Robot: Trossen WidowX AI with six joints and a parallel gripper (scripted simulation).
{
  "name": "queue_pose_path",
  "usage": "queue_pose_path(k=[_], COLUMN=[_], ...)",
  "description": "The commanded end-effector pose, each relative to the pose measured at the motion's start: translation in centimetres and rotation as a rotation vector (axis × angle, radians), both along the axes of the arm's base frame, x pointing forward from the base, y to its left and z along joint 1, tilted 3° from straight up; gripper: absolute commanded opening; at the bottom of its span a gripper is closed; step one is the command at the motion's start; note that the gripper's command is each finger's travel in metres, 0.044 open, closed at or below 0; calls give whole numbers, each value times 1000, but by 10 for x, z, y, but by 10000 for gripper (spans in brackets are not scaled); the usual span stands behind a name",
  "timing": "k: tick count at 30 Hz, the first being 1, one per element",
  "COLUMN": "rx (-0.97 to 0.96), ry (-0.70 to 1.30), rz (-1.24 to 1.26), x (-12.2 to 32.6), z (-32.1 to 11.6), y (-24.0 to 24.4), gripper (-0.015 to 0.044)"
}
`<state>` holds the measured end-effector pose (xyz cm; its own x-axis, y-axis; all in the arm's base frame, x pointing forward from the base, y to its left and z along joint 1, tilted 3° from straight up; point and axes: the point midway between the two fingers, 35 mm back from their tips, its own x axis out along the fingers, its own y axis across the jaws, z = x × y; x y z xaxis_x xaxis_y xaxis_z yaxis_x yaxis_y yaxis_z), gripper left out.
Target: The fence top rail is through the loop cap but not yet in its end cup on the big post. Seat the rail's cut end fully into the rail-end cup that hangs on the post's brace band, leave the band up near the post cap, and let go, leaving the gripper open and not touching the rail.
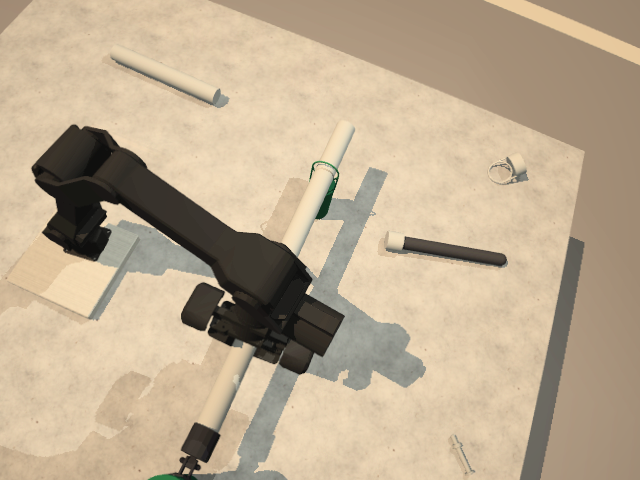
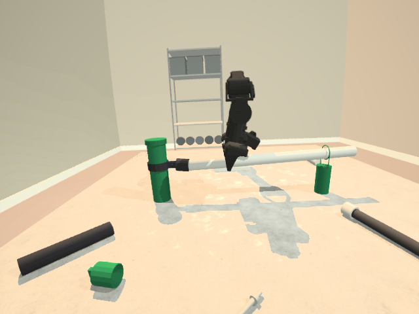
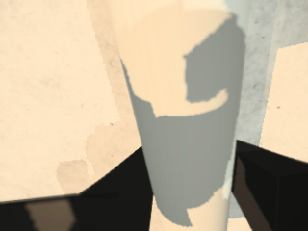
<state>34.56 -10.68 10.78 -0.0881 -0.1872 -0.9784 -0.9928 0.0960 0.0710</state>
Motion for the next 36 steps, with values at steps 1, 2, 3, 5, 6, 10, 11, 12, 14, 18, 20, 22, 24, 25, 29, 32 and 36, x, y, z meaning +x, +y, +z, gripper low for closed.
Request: queue_pose_path(k=[1, 2, 3, 5, 6, 10, 11, 12, 14, 18, 20, 22, 24, 25, 29, 32, 36], rx=[-20, 0, 0, 0, 0, 0, 0, 0, 0, 0, 0, 0, 0, 0, -1, -1, -1], ry=[-4, 0, 0, 0, 0, 0, 0, 0, 0, 0, 0, 0, 0, 0, 0, 0, 0], rz=[-1, 0, 0, 0, 0, 0, 0, 0, 0, 0, 0, 0, 0, 0, 0, 0, 0], x=[-1, 0, 0, 0, 0, 0, 0, 0, 0, -1, -1, -1, -1, -1, -2, -2, -2], z=[6, 0, 0, 0, 0, 0, 0, 0, 1, 1, 1, 2, 2, 2, 4, 4, 5], y=[-8, 0, 0, 0, 0, -1, -2, -2, -4, -6, -8, -9, -10, -11, -13, -15, -18], gripper=[0, 0, 0, 0, 0, 0, 0, 0, 0, 0, 0, 0, 0, 0, 0, 0, 0])
